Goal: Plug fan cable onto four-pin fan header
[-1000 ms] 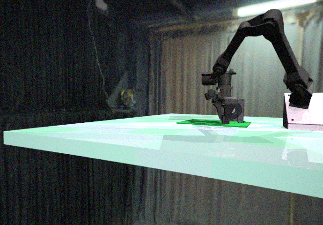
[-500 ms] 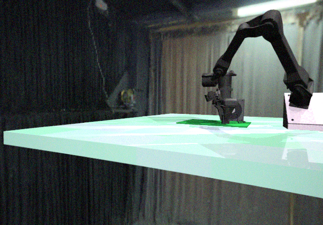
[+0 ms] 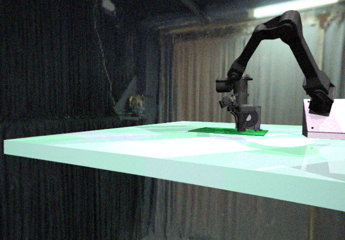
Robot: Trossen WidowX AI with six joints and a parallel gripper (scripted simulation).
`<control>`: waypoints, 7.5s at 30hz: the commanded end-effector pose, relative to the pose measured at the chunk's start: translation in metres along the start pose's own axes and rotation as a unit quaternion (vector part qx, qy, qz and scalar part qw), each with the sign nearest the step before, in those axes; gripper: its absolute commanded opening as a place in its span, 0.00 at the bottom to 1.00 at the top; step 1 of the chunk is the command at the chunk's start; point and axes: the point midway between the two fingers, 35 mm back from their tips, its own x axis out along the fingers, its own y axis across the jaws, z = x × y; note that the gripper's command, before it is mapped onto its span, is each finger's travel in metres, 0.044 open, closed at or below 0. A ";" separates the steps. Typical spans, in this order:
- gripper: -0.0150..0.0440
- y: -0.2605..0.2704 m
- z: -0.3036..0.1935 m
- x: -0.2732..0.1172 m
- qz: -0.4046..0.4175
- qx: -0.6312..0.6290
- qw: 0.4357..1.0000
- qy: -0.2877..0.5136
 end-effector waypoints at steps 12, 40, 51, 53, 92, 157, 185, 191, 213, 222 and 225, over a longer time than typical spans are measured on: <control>0.25 -0.012 -0.001 -0.047 -0.004 -0.040 0.999 -0.004; 0.25 -0.096 -0.039 -0.046 -0.007 -0.420 0.907 -0.001; 0.25 -0.094 -0.035 -0.048 -0.007 -0.424 0.906 -0.001; 0.25 -0.094 -0.035 -0.048 -0.007 -0.424 0.906 -0.001; 0.25 -0.088 -0.033 -0.026 -0.007 -0.420 0.908 -0.002; 0.25 -0.091 -0.032 -0.026 -0.007 -0.422 0.907 -0.002; 0.25 -0.089 -0.033 -0.025 -0.007 -0.423 0.906 -0.002; 0.25 -0.089 -0.033 -0.023 -0.007 -0.422 0.906 -0.002; 0.25 -0.090 -0.033 -0.019 -0.006 -0.418 0.908 -0.002; 0.25 -0.089 -0.033 -0.017 -0.006 -0.419 0.908 -0.002; 0.25 -0.089 -0.033 -0.016 -0.006 -0.419 0.908 -0.002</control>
